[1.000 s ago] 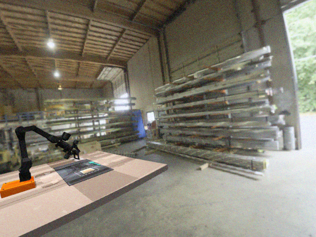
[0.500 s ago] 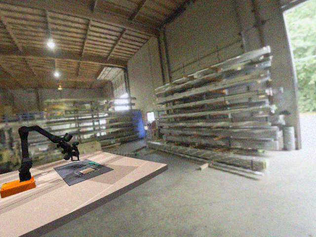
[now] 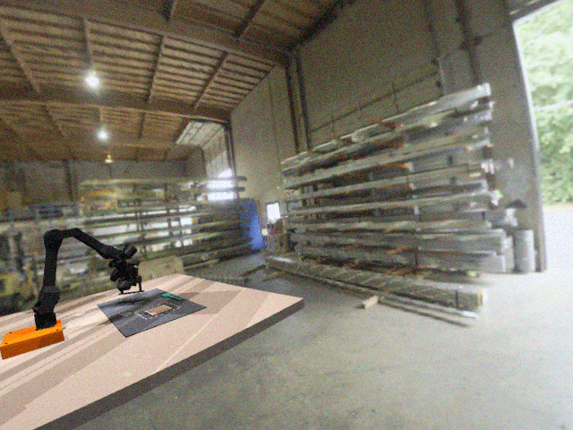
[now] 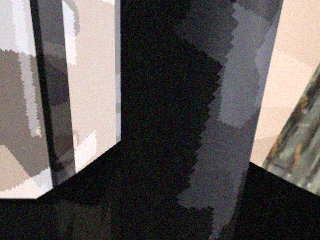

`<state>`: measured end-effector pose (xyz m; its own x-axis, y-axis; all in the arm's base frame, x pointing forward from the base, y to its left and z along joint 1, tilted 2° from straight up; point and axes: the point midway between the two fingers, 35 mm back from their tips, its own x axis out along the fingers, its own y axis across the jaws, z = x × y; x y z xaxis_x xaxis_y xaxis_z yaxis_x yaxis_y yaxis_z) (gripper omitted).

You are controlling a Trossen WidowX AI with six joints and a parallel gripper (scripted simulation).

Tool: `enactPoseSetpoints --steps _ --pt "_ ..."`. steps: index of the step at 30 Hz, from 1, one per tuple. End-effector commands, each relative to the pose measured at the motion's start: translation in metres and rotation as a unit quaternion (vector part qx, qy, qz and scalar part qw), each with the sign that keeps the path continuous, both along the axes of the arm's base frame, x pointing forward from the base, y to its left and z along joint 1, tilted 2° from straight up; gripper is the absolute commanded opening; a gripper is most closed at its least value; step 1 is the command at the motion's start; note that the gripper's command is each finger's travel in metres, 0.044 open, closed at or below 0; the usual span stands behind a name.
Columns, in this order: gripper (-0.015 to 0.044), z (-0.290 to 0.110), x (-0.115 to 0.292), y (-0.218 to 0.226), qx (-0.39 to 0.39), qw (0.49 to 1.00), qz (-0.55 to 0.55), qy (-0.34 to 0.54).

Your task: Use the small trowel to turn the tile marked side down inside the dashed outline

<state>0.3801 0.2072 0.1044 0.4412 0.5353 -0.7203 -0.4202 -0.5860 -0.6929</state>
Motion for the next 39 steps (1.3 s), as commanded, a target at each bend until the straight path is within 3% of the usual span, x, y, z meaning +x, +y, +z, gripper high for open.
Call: enactPoseSetpoints --steps 1,20,39 --pt "0.0 0.003 -0.004 0.022 0.008 0.997 0.076 -0.006" --pt "0.0 -0.004 -0.04 0.095 0.064 0.929 0.362 -0.03" --pt "0.0 -0.014 -0.041 0.098 0.067 0.926 0.37 -0.032"
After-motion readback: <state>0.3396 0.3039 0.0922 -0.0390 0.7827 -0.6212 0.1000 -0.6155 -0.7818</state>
